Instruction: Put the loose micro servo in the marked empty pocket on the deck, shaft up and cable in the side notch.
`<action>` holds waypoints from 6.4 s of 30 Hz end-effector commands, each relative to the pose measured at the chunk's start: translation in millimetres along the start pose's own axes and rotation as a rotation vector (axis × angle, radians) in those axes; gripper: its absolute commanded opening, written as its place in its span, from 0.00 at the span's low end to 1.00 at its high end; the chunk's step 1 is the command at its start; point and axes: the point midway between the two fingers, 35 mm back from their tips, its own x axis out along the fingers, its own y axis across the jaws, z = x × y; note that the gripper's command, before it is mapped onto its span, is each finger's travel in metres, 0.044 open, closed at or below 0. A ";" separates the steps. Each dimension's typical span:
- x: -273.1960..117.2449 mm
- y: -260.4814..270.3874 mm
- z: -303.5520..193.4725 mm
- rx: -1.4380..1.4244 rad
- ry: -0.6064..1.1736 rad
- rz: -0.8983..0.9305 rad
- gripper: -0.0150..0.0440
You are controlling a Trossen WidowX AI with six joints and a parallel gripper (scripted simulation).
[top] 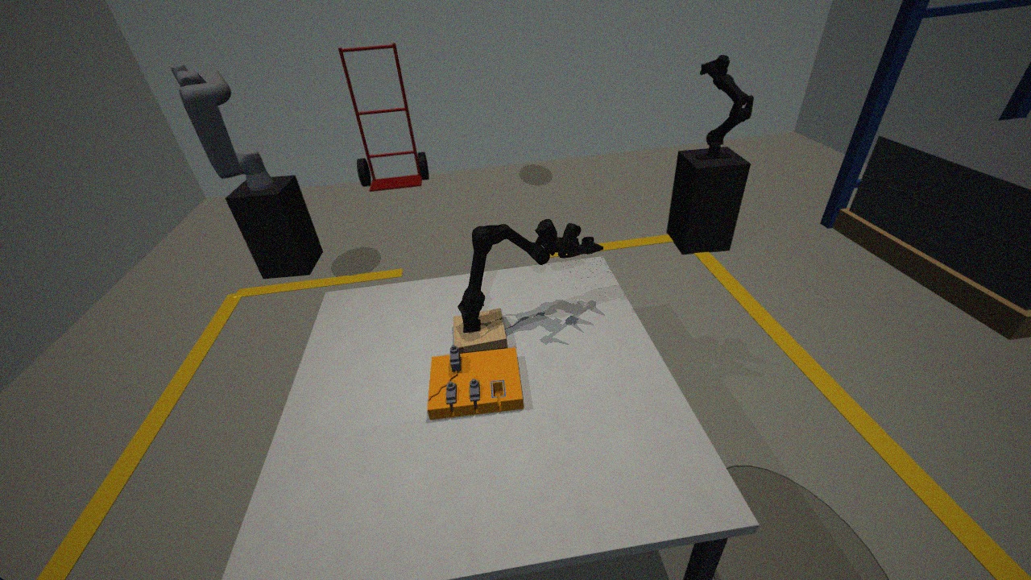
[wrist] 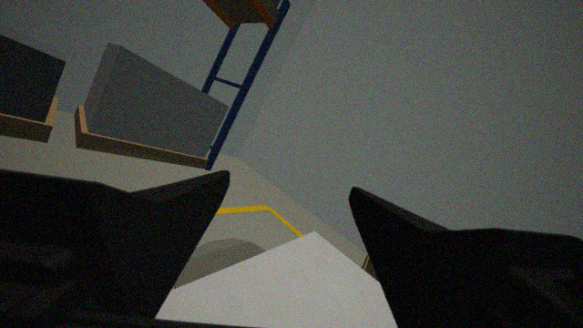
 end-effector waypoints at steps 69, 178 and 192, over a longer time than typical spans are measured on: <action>33.6 -418.2 -278.8 -0.148 1.171 -0.224 1.00; -213.1 -461.3 -293.5 0.759 1.799 -0.415 0.25; -190.9 -457.2 -297.2 0.760 1.797 -0.414 0.25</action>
